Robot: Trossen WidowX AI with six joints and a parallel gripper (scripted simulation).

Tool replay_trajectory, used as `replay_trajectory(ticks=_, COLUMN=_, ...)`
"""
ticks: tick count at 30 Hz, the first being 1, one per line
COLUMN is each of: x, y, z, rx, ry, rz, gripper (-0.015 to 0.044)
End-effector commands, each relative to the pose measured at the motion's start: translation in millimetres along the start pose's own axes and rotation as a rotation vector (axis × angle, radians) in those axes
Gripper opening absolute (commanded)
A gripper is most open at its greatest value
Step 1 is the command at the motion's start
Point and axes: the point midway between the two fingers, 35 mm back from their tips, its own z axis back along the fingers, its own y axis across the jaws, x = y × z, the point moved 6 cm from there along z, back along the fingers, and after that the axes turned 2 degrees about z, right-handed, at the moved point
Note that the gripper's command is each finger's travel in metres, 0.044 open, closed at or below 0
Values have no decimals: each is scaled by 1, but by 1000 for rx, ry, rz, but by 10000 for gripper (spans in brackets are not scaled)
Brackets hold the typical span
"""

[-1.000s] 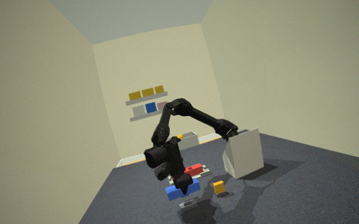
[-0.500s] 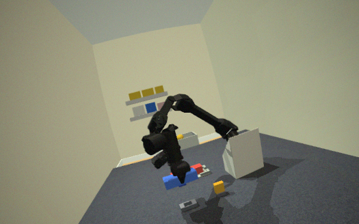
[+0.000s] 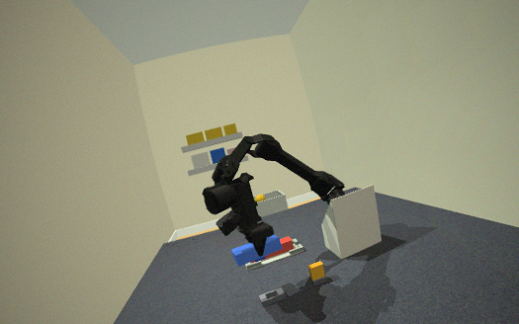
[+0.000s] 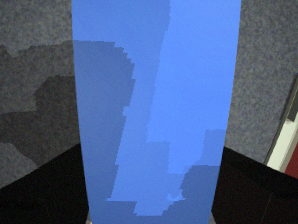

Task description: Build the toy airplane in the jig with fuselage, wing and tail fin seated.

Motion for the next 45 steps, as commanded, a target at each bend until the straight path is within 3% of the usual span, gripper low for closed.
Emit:
replay_trajectory(ticks=1, x=-1, y=-13, z=1, rx=3, ry=-7, rz=60, gripper=0)
replay_trajectory(ticks=45, x=-53, y=-147, z=-18, rx=10, ry=-21, rz=810, gripper=0)
